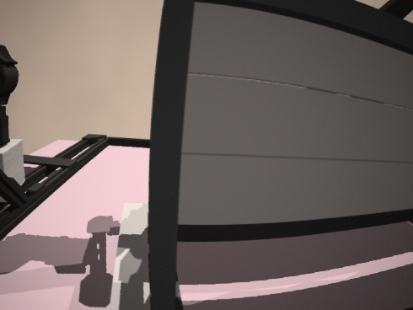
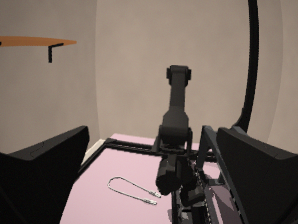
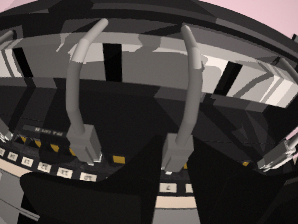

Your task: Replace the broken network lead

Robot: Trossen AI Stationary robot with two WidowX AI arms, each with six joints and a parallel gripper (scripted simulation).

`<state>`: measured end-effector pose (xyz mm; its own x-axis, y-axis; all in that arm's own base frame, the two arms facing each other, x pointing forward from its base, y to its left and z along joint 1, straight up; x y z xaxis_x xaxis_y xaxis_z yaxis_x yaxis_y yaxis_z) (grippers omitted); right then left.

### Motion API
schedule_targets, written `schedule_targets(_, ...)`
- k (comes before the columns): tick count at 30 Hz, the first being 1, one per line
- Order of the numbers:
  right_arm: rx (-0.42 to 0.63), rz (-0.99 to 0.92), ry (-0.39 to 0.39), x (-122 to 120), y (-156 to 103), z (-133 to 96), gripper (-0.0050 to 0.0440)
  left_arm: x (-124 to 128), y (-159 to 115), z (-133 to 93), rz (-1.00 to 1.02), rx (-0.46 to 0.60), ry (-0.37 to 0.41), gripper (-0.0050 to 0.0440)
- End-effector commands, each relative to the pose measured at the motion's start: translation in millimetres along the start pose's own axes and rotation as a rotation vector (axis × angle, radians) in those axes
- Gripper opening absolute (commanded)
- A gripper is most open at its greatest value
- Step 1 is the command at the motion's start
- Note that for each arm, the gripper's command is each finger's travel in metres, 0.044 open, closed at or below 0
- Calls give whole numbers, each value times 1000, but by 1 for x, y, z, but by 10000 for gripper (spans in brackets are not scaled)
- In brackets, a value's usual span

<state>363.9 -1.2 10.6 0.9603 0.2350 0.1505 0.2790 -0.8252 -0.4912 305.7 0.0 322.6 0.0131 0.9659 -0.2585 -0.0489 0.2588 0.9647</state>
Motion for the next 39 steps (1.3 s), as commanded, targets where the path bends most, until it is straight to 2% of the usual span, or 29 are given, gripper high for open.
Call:
schedule_targets(1, 0, 1, 0, 0, 0, 0, 176, 0, 0, 0, 0, 0, 0, 440)
schedule_targets(33, 0, -2, 0, 0, 0, 0, 176, 0, 0, 0, 0, 0, 0, 440)
schedule_targets(34, 0, -2, 0, 0, -7, -60, 176, 0, 0, 0, 0, 0, 0, 440)
schedule_targets(39, 0, -2, 0, 0, -7, -60, 176, 0, 0, 0, 0, 0, 0, 440)
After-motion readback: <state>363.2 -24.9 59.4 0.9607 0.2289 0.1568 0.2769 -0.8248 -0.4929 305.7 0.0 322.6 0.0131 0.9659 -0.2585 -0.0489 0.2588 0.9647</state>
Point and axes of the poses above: on each arm, the point midway between the two fingers, 35 mm back from their tips, its own z axis out along the fingers, its own x axis across the jaws, y = z × x, the point moved 1 cm from there along -z, back along the fingers, and after that the axes turned 15 degrees about -z, right-handed, at the moved point
